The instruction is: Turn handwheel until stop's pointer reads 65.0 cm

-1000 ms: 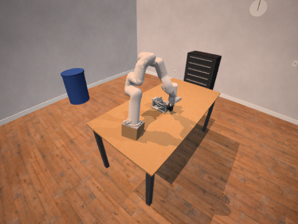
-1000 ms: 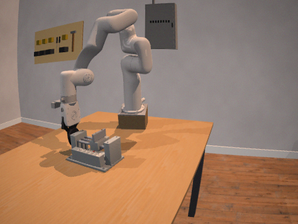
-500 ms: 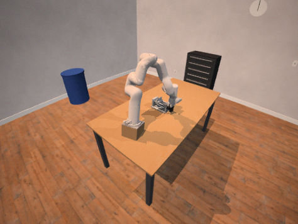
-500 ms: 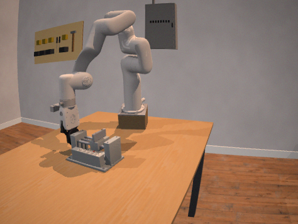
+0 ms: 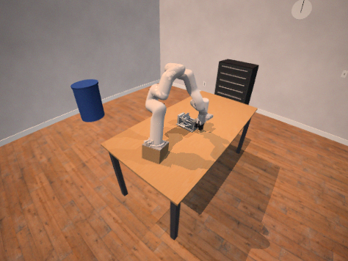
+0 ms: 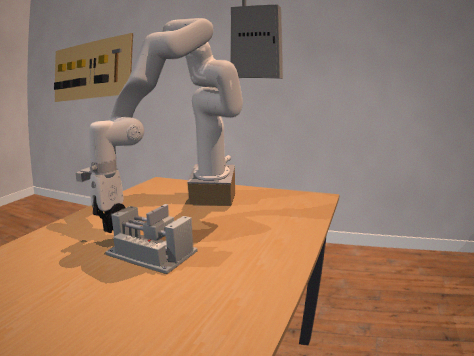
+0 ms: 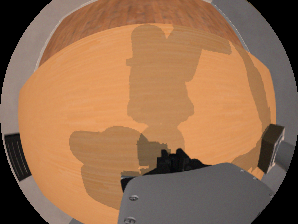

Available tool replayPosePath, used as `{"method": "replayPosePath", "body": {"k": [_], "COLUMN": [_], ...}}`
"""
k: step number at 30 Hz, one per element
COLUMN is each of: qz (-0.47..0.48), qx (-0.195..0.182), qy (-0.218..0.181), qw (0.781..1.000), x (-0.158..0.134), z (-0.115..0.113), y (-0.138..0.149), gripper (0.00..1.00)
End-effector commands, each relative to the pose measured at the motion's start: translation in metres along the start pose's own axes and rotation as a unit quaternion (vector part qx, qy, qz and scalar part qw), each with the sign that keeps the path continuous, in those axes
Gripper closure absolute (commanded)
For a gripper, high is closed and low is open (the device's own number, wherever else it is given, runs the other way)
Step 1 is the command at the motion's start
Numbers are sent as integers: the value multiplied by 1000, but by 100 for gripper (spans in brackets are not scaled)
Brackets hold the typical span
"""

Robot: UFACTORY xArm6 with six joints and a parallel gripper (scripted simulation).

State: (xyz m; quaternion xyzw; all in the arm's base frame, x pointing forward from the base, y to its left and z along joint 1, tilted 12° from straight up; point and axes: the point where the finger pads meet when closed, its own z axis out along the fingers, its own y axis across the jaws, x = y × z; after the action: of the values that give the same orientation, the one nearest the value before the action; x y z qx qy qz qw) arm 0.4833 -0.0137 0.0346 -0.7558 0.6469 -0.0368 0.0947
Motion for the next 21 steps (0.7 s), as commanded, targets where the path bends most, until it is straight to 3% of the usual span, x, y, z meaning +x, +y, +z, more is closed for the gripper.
{"method": "replayPosePath", "body": {"k": [1, 21], "qz": [0, 0], "qx": [3, 3], "qy": [1, 1], "qw": [1000, 1000], "x": [0, 0], "z": [-3, -30], "y": [-10, -29], "gripper": [94, 94]}}
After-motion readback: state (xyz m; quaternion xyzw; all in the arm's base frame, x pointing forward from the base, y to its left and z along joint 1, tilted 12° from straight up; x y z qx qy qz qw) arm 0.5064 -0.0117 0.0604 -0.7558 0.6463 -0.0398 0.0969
